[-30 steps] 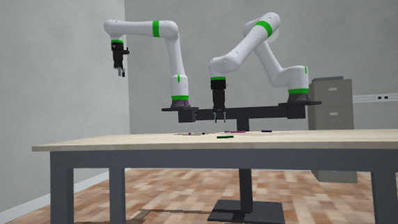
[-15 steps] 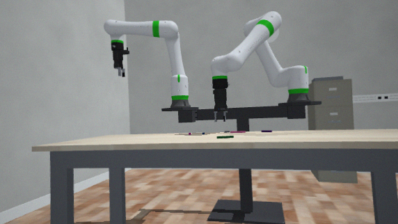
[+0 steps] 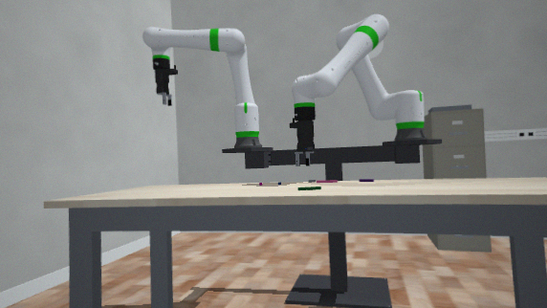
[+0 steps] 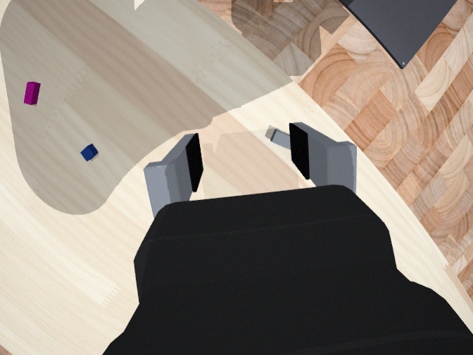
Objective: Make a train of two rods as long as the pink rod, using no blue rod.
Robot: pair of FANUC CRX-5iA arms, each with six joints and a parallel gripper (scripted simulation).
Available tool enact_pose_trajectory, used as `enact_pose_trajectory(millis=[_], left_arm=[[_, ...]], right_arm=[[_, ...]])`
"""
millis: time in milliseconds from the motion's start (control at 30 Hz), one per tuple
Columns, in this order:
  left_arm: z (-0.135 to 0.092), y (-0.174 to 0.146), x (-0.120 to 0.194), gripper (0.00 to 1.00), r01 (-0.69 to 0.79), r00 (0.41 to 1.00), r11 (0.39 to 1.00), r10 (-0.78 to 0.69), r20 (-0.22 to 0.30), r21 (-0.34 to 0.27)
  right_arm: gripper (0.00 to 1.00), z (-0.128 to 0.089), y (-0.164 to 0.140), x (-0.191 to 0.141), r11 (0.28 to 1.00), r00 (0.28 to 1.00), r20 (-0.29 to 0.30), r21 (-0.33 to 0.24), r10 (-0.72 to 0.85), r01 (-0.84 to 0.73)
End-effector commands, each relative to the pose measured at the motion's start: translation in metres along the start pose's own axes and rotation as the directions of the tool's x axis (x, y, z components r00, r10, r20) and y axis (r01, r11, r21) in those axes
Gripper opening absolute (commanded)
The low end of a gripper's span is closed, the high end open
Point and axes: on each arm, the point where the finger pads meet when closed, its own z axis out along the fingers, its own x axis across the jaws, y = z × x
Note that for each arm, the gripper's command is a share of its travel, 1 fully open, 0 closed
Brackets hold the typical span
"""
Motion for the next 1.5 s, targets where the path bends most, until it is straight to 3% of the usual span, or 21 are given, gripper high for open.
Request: enact_pose_trajectory(millis=[0,167,200,433,667,733,767,1233,1300,1333,1467], left_arm=[[-0.003,0.003,-0.002,1.0,0.167,0.986,0.986,-0.167,0.004,-0.011],[-0.005,0.004,-0.002,1.0,0.249,0.969,0.968,-0.249,0.005,-0.011],[-0.006,0.006,-0.003,1.0,0.328,0.945,0.945,-0.328,0.006,-0.011],[-0.008,0.012,-0.003,1.0,0.497,0.868,0.868,-0.497,0.008,-0.009],[-0.011,0.018,-0.003,1.0,0.656,0.754,0.754,-0.656,0.009,-0.008],[-0.011,0.018,-0.003,1.0,0.656,0.754,0.754,-0.656,0.009,-0.008],[-0.012,0.02,-0.003,1.0,0.716,0.698,0.698,-0.716,0.01,-0.007],[-0.017,0.035,-0.001,1.0,0.925,0.381,0.381,-0.925,0.012,-0.003],[-0.017,0.035,-0.001,1.0,0.925,0.381,0.381,-0.925,0.012,-0.003],[-0.018,0.038,0.0,1.0,0.953,0.303,0.303,-0.953,0.012,-0.002],[-0.019,0.042,0.002,1.0,0.979,0.205,0.205,-0.979,0.012,0.0]], right_arm=[[1.0,-0.001,0.0,0.0,1.0,1.0,0.0,-0.002,0.0,0.0],[1.0,-0.001,0.0,0.0,1.0,1.0,0.0,-0.002,0.0,0.0],[1.0,-0.001,0.0,0.0,1.0,1.0,0.0,-0.002,0.0,0.0],[1.0,-0.001,0.0,0.0,1.0,1.0,0.0,-0.002,0.0,0.0],[1.0,-0.001,0.0,0.0,1.0,1.0,0.0,-0.002,0.0,0.0],[1.0,-0.001,0.0,0.0,1.0,1.0,0.0,-0.002,0.0,0.0],[1.0,-0.001,0.0,0.0,1.0,1.0,0.0,-0.002,0.0,0.0],[1.0,-0.001,0.0,0.0,1.0,1.0,0.0,-0.002,0.0,0.0],[1.0,-0.001,0.0,0.0,1.0,1.0,0.0,-0.002,0.0,0.0],[1.0,-0.001,0.0,0.0,1.0,1.0,0.0,-0.002,0.0,0.0],[1.0,-0.001,0.0,0.0,1.0,1.0,0.0,-0.002,0.0,0.0]])
